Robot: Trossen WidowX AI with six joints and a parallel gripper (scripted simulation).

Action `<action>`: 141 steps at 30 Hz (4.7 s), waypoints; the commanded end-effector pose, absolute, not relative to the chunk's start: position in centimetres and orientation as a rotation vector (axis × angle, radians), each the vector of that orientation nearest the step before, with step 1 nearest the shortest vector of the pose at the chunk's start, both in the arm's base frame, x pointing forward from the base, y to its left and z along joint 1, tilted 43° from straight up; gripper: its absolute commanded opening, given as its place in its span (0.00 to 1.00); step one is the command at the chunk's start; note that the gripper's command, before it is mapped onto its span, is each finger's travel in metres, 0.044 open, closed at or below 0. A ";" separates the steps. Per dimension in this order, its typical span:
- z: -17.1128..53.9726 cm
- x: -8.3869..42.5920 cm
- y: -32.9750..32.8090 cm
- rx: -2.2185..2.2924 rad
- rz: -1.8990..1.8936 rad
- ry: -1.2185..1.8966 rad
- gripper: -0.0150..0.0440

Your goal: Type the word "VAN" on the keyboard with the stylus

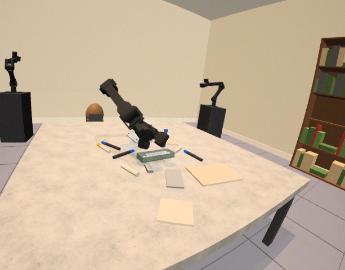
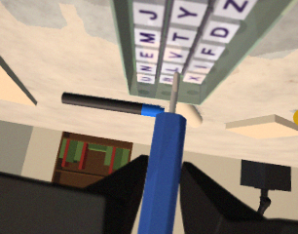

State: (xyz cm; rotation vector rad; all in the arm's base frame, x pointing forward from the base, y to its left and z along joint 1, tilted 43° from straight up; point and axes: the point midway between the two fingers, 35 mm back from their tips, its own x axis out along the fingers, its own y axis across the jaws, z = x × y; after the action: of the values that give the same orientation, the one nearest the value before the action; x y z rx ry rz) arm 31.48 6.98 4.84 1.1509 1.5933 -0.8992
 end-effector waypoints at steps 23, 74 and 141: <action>7.8 32.2 7.3 1.147 -0.889 1.594 0.25; 12.3 35.6 0.8 1.153 -0.880 1.585 0.39; 11.1 35.9 -0.4 1.152 -0.880 1.585 0.39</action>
State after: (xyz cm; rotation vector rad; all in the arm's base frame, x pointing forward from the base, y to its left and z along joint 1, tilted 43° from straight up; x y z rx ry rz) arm 35.99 -0.52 11.00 1.1577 1.5833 -0.8803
